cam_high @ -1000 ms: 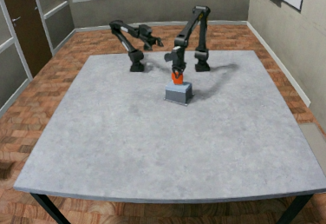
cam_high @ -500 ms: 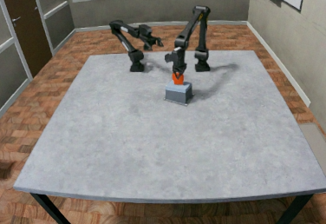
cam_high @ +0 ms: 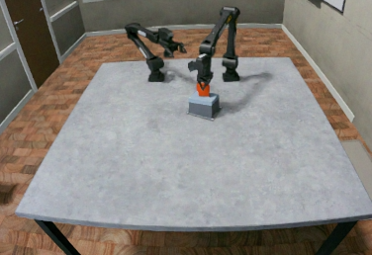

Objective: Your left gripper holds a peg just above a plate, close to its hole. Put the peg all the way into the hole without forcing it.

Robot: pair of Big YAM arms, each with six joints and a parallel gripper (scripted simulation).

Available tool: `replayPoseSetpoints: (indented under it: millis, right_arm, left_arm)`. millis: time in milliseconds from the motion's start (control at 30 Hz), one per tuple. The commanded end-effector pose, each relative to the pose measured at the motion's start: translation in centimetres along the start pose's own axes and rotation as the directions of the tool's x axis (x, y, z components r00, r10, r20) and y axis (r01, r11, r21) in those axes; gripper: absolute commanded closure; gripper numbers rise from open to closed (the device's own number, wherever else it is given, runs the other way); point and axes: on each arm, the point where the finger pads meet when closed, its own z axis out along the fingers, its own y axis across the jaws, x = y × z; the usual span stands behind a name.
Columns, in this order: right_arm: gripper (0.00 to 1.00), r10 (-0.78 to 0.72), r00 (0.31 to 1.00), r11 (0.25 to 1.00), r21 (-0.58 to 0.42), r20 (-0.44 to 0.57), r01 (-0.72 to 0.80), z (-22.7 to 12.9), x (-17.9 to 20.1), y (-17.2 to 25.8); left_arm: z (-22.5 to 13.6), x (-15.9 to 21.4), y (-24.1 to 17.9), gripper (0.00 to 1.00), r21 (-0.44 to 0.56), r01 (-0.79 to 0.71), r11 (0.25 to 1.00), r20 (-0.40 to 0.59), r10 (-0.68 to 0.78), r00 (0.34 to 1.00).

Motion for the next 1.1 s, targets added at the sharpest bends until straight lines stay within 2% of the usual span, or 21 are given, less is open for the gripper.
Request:
replayPoseSetpoints:
  millis: [0, 100, 200, 433, 700, 800, 900, 967, 1067]
  right_arm:
    - [0.00, 0.005, 0.999, 1.000, 0.008, 0.035, -0.005, -0.1, -2.0, -0.2]
    - [0.00, 0.005, 0.999, 1.000, 0.008, 0.035, -0.005, -0.1, -2.0, -0.2]
    - [0.00, 0.005, 0.999, 1.000, 0.008, 0.035, -0.005, -0.1, -2.0, -0.2]
    - [0.00, 0.005, 0.999, 1.000, 0.008, 0.035, -0.005, -0.1, -2.0, -0.2]
    - [0.00, 0.005, 0.999, 1.000, 0.008, 0.035, -0.005, -0.1, -2.0, -0.2]
    - [0.00, 0.005, 0.999, 1.000, 0.008, 0.035, -0.005, -0.1, -2.0, -0.2]
    - [0.00, 0.005, 0.999, 1.000, 0.008, 0.035, -0.005, -0.1, -2.0, -0.2]
    - [0.00, 0.005, 0.999, 1.000, 0.008, 0.035, -0.005, -0.1, -2.0, -0.2]
    - [0.00, 0.005, 0.999, 1.000, 0.008, 0.035, -0.005, -0.1, -2.0, -0.2]
  left_arm:
    - [1.0, 0.0, 0.0, 0.60, 0.004, -0.014, 1.000, 0.001, 0.014, 1.000]
    - [-0.7, 0.1, 2.3, 0.60, -0.046, 0.000, 0.999, 0.002, 0.000, 1.000]
    - [-0.9, 0.1, 1.0, 0.60, -0.041, 0.002, 0.999, 0.002, -0.002, 1.000]
    - [-0.5, 0.2, 1.2, 0.60, -0.029, 0.002, 1.000, 0.001, -0.002, 1.000]
    - [2.2, 0.7, -0.4, 0.60, 0.014, 0.000, 1.000, 0.000, 0.000, 1.000]
    - [2.1, 0.8, 0.9, 0.60, -0.012, -0.001, 1.000, 0.000, 0.001, 1.000]
    - [3.8, 0.7, -0.4, 0.60, 0.016, -0.003, 1.000, 0.003, 0.003, 1.000]
    - [3.4, 0.9, 0.8, 0.60, -0.010, -0.001, 1.000, 0.002, 0.001, 1.000]
    - [4.8, 1.0, -0.5, 0.60, 0.020, 0.005, 1.000, 0.000, -0.005, 1.000]
